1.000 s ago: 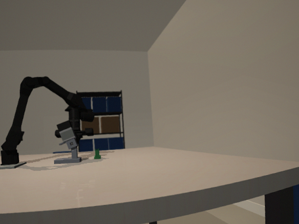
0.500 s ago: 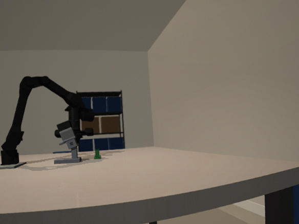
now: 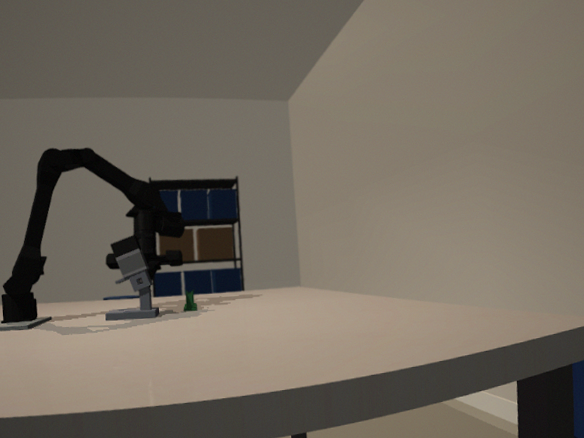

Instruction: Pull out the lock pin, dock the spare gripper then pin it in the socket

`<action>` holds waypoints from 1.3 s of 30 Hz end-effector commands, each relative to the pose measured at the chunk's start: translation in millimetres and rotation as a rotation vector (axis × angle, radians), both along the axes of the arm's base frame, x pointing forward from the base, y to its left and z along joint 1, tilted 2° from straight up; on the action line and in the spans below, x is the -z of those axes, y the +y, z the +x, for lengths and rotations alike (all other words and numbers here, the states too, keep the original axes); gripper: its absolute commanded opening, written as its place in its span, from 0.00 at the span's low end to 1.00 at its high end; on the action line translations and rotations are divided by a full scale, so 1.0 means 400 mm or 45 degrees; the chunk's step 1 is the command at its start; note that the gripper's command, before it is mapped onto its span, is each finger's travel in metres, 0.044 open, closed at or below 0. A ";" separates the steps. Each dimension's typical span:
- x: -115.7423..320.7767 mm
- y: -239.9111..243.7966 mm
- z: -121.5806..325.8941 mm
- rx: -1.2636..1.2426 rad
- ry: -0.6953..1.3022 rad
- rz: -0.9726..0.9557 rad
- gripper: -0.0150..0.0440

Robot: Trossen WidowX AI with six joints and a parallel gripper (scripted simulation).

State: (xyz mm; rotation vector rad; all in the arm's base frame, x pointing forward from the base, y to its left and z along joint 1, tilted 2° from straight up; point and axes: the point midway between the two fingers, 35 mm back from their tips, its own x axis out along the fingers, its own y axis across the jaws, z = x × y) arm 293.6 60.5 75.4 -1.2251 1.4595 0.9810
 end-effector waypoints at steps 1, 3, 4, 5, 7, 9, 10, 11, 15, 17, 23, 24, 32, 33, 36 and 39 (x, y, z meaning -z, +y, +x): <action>0.001 -0.009 0.000 -0.002 0.000 -0.004 0.25; 0.001 -0.012 -0.001 -0.002 0.000 -0.004 0.25; 0.001 -0.013 -0.001 -0.002 0.001 -0.004 0.25; 0.001 -0.014 -0.001 -0.002 0.001 -0.004 0.25; 0.001 -0.017 -0.002 -0.002 0.002 -0.004 0.25; 0.001 -0.019 -0.002 -0.002 0.002 -0.004 0.25; 0.001 -0.020 -0.003 -0.002 0.003 -0.004 0.25; 0.001 -0.022 -0.003 -0.002 0.003 -0.003 0.25; 0.001 -0.027 -0.004 -0.002 0.005 -0.003 0.25; 0.001 -0.029 -0.004 -0.002 0.005 -0.003 0.25; 0.002 -0.037 -0.006 -0.002 0.008 -0.002 0.25; 0.002 -0.039 -0.006 -0.002 0.008 -0.002 0.25; 0.002 -0.049 -0.008 -0.002 0.012 -0.001 0.25; 0.002 -0.049 -0.008 -0.002 0.012 -0.001 0.25; 0.002 -0.054 -0.009 -0.002 0.014 -0.001 0.25; 0.002 -0.057 -0.011 -0.002 0.015 -0.001 0.25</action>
